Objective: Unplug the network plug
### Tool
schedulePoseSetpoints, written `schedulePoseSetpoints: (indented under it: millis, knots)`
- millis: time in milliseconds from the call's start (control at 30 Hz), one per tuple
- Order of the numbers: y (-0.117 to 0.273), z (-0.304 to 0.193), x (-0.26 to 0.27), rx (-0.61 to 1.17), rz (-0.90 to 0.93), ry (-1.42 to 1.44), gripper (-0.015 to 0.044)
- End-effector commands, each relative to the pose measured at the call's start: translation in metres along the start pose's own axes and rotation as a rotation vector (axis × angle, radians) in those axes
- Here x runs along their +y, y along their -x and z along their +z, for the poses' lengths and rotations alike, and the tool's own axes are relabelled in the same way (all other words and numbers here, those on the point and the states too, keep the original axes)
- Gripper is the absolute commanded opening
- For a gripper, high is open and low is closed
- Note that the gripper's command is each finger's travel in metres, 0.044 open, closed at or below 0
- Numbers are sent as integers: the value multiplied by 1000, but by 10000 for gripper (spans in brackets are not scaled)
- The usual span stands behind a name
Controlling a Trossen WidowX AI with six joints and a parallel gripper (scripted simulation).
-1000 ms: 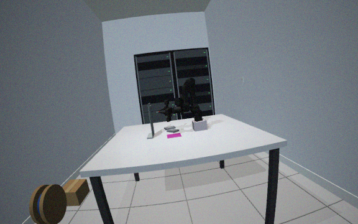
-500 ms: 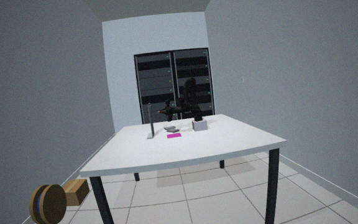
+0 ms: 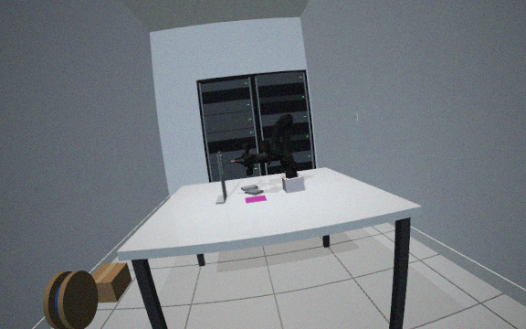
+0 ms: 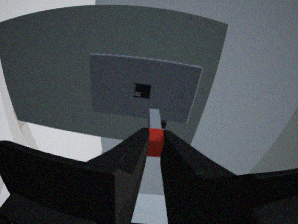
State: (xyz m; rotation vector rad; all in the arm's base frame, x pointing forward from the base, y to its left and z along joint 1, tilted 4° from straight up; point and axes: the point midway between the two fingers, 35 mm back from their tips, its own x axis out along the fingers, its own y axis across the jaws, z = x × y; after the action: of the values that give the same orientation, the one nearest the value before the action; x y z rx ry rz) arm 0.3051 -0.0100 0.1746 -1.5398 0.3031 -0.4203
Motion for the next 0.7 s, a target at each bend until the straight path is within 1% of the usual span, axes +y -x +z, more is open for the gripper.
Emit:
schedulePoseSetpoints:
  millis: [0,667]
  knots:
    - [1,-1,-7,6,-4,-2,0]
    - [11,-7,-34,8,-5,-1,0]
